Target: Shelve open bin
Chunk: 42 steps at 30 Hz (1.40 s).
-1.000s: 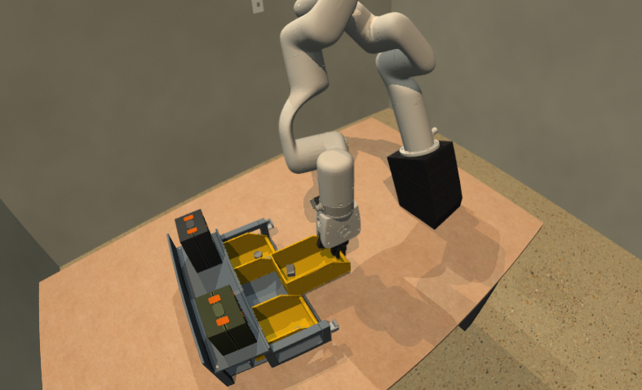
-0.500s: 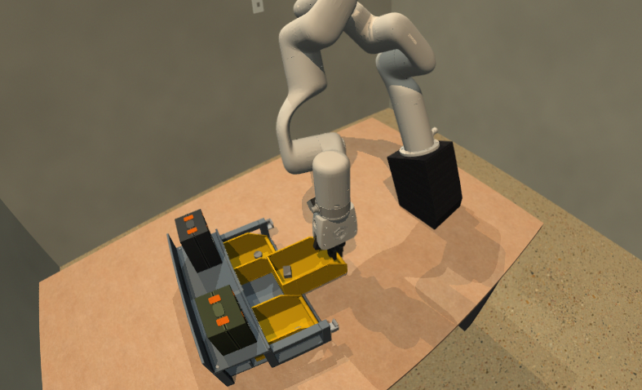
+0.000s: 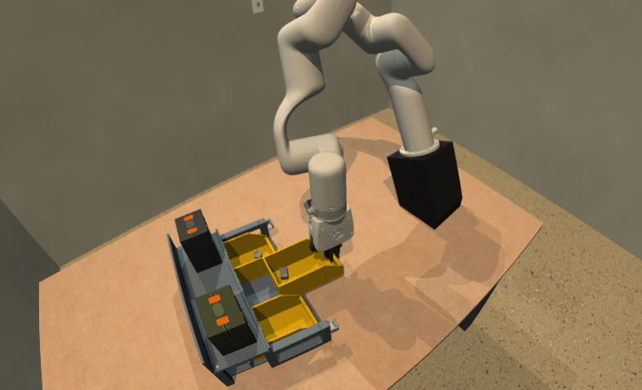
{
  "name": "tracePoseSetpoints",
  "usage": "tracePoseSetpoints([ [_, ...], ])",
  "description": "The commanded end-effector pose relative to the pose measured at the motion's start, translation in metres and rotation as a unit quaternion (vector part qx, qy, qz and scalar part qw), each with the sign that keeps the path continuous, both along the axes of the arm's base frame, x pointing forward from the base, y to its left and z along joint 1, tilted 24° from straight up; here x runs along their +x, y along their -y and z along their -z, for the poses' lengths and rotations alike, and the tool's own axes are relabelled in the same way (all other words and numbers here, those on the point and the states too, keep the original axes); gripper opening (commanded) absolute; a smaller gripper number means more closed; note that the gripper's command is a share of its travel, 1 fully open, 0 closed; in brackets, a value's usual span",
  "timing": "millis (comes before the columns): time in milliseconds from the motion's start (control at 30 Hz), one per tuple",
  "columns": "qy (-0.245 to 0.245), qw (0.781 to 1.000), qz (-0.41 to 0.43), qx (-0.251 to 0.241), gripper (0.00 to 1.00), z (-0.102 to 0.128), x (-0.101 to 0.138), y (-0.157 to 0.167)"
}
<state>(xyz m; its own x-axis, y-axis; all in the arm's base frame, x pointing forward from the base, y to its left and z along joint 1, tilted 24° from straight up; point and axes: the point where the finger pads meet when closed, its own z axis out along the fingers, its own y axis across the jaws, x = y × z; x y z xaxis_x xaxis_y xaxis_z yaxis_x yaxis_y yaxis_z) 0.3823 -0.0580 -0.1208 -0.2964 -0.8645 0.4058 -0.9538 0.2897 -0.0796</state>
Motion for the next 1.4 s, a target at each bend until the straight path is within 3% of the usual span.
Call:
tracePoseSetpoints([
  [0,0.002,1.000,0.000,0.000,0.00,-0.001,0.002,0.000],
  [1367,0.002,1.000,0.000,0.000,0.00,-0.003,0.030,0.008],
])
